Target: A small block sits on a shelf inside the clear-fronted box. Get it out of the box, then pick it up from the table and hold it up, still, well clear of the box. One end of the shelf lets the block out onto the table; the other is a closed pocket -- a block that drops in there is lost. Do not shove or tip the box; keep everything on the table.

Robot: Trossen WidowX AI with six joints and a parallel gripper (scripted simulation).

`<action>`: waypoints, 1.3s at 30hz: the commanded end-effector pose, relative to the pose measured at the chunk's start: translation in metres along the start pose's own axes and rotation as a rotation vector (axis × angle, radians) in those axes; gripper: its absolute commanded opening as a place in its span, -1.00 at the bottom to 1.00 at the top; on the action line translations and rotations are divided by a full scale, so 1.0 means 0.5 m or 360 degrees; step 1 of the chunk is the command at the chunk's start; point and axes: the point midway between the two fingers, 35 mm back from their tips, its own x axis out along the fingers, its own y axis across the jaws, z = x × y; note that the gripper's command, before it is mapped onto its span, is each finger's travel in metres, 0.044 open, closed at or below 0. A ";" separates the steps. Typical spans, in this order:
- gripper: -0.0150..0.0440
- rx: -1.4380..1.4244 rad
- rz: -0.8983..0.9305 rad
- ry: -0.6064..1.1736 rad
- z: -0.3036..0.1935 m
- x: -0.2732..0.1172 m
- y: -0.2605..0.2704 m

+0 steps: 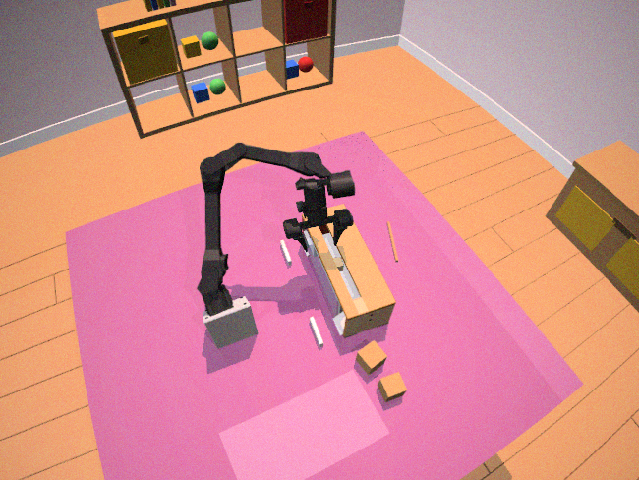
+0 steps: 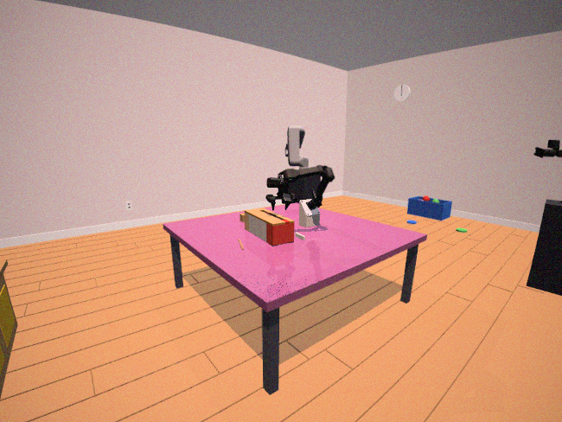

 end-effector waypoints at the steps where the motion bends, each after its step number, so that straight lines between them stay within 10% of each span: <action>1: 0.86 -0.0161 -0.0004 0.0040 0.004 -0.001 0.010; 39: 0.86 -0.0162 -0.0006 0.0040 0.049 0.091 0.010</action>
